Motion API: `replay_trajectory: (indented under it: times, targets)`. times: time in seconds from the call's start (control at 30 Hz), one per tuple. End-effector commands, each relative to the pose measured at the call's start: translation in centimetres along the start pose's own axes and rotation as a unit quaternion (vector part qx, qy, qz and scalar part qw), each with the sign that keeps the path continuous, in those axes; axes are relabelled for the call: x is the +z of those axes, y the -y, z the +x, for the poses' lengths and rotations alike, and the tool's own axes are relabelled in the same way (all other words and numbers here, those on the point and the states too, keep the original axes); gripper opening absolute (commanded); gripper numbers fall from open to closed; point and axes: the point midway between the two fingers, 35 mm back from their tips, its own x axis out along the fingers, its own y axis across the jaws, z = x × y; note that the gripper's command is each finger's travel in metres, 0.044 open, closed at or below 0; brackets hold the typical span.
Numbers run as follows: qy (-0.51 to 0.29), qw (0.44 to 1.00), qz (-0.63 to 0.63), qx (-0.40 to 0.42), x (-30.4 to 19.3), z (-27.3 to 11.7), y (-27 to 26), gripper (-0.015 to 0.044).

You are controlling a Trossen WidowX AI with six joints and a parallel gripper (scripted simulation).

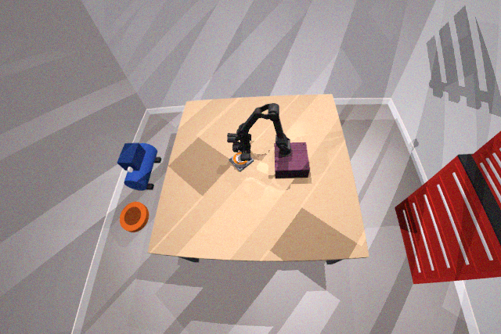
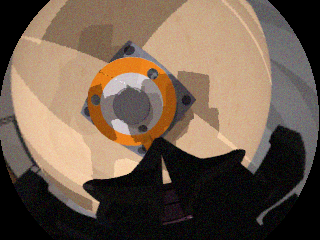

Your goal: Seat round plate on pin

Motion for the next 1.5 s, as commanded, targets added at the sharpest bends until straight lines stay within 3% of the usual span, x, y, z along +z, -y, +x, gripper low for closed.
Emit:
replay_trajectory:
  times: [0.0, 1.47]
  targets:
    - [-0.001, 1.000, 0.000, 0.004, -0.3, 0.0, -0.6, 0.0000]
    - [0.000, 1.000, 0.000, 0.006, 0.1, -0.5, -5.0, 0.0000]
